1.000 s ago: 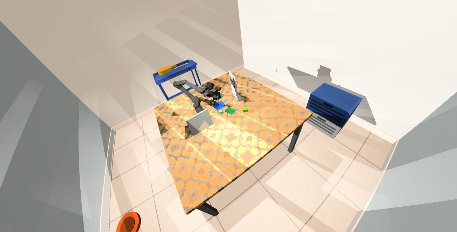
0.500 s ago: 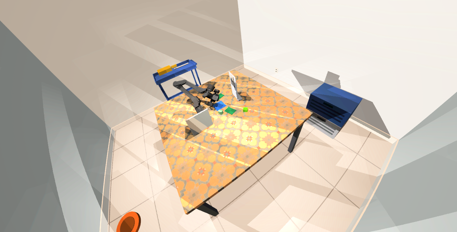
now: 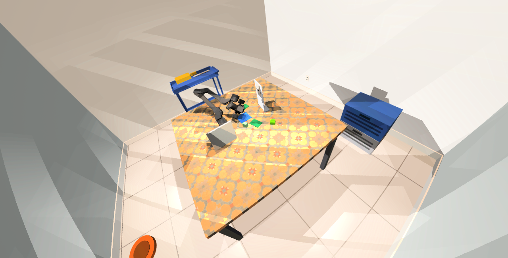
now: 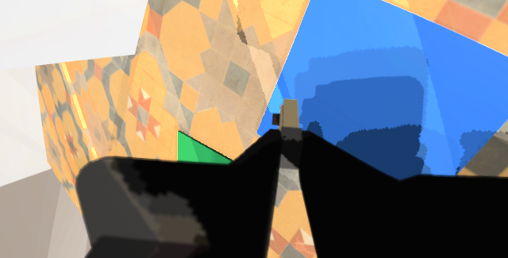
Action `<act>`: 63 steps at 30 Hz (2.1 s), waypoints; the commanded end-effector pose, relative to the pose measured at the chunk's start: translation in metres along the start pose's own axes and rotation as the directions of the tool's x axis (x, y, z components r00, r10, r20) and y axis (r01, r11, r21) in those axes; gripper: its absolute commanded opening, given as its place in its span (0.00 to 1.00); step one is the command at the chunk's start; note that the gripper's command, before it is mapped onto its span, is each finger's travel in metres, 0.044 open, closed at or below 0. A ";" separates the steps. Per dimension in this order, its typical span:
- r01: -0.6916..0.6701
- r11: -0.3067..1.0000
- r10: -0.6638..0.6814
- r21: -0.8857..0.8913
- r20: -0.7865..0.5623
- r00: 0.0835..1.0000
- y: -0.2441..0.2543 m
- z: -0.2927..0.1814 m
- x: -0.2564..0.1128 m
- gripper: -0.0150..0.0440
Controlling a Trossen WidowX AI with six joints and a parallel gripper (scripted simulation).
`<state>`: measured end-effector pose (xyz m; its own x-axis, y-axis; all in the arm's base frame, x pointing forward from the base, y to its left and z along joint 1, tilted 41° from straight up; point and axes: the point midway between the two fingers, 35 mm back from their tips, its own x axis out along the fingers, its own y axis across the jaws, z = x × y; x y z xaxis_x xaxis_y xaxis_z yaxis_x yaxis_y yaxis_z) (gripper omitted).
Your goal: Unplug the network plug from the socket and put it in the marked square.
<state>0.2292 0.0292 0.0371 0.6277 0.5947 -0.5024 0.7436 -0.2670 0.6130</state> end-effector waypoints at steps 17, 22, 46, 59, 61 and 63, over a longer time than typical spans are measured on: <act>0.016 1.000 -0.016 0.018 0.004 1.000 -0.014 0.003 0.014 0.25; 0.016 1.000 -0.016 0.018 0.004 1.000 -0.016 0.003 0.017 0.25; 0.012 1.000 -0.012 0.020 0.002 1.000 -0.026 0.001 0.030 0.25; 0.007 1.000 -0.007 0.022 -0.001 1.000 -0.031 -0.002 0.036 0.25; 0.006 1.000 -0.006 0.023 -0.002 1.000 -0.032 -0.002 0.036 0.25; 0.005 1.000 -0.005 0.023 -0.002 1.000 -0.033 -0.003 0.037 0.25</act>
<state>0.2323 0.0597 0.0048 0.6315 0.5968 -0.4951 0.7408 -0.2759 0.6124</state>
